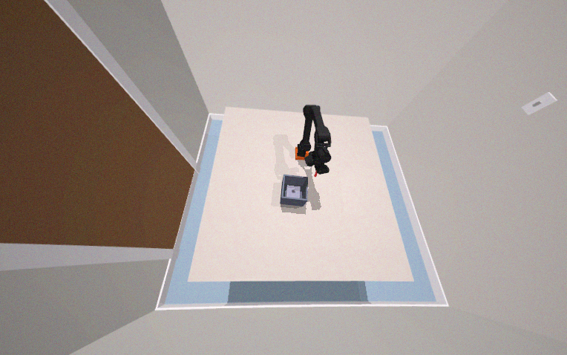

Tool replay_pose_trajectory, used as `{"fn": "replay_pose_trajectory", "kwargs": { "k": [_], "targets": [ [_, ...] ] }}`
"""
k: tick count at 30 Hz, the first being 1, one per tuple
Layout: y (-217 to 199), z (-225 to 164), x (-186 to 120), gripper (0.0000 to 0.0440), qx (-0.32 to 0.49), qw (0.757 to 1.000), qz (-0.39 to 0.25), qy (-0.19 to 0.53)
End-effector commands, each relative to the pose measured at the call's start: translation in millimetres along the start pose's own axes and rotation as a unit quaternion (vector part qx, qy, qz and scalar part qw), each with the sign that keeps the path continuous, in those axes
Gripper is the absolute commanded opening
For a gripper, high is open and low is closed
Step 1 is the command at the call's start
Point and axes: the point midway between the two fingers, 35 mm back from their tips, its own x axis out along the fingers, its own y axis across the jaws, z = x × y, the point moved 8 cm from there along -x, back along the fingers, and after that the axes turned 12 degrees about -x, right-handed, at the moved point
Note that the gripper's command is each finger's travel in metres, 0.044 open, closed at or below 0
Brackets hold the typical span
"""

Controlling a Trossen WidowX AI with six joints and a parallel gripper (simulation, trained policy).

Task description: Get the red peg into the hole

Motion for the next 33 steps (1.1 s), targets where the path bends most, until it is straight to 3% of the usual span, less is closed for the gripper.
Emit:
{"fn": "replay_pose_trajectory", "kwargs": {
  "k": [1,33],
  "targets": [
    [-0.2,11.8,-2.5,0.0,0.01,1.0,-0.01,-0.015],
    [-0.2,105.0,17.8,0.0,0.076,0.994,-0.078,-0.026]
  ]
}}
